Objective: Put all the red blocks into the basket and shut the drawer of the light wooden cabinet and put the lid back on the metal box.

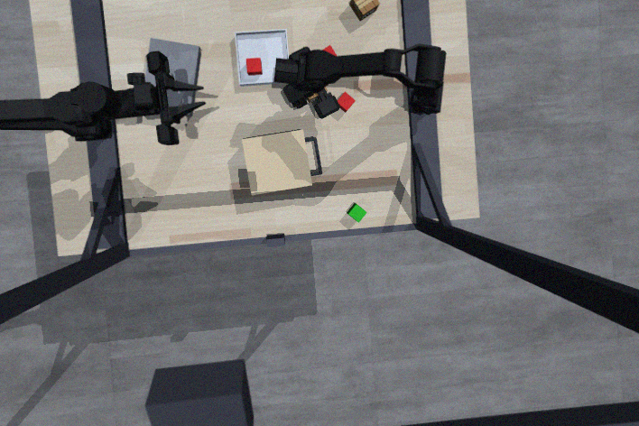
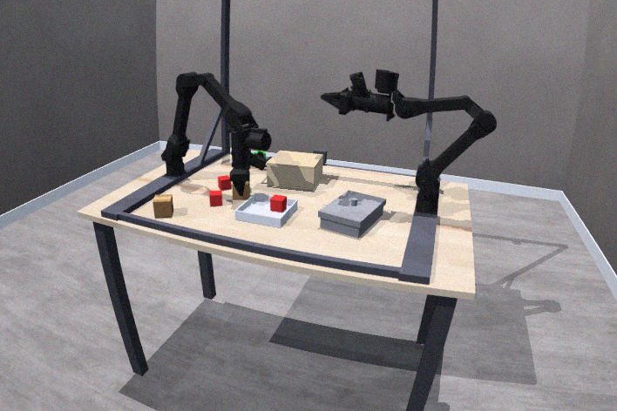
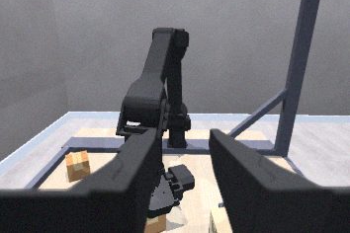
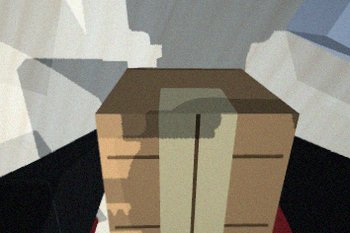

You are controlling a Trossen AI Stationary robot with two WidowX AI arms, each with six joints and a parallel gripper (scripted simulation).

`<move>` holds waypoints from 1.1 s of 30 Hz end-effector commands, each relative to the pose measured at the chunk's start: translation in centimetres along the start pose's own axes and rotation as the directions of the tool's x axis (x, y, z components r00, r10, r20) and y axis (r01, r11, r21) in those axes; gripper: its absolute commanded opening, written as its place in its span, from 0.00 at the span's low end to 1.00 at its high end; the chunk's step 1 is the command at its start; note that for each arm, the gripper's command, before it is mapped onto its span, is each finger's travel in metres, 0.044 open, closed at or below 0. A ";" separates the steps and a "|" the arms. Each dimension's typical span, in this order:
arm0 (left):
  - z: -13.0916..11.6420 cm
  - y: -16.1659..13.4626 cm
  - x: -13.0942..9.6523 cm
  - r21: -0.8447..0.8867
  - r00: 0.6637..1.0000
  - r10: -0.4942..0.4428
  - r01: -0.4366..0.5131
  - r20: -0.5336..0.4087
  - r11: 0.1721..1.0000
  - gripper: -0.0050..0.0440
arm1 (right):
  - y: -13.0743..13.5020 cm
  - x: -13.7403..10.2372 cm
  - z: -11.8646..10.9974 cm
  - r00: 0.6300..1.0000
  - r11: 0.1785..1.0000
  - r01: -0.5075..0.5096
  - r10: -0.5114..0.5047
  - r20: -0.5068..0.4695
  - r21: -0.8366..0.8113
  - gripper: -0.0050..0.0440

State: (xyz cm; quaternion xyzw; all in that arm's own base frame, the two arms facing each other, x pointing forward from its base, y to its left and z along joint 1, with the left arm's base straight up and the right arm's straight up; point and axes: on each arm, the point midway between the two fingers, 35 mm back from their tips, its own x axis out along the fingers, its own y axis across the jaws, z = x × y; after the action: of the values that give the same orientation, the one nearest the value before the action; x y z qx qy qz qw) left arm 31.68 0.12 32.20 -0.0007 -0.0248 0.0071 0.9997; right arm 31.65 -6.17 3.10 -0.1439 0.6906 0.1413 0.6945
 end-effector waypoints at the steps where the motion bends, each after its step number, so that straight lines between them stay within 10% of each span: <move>1: 1.4 -0.1 -0.3 0.003 0.999 -0.003 0.002 0.039 1.000 0.38 | -0.5 -1.6 1.0 0.998 0.999 0.034 -0.033 0.053 -0.010 0.78; 25: 1.4 -0.1 -0.3 0.003 0.999 -0.003 0.002 0.039 1.000 0.38 | -0.4 -2.2 0.9 0.999 1.000 0.027 -0.027 0.043 -0.010 0.78; 33: 1.4 -0.1 -0.3 0.003 0.999 -0.003 0.002 0.039 1.000 0.38 | -0.4 -7.3 0.8 0.998 0.999 0.031 -0.031 0.049 -0.010 0.78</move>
State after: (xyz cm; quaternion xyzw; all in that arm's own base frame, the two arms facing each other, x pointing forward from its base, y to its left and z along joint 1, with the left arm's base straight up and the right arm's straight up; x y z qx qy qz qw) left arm 31.68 0.12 32.20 -0.0007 -0.0248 0.0071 0.9997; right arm 31.84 -6.21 7.20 -0.1453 0.6872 0.1398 0.6979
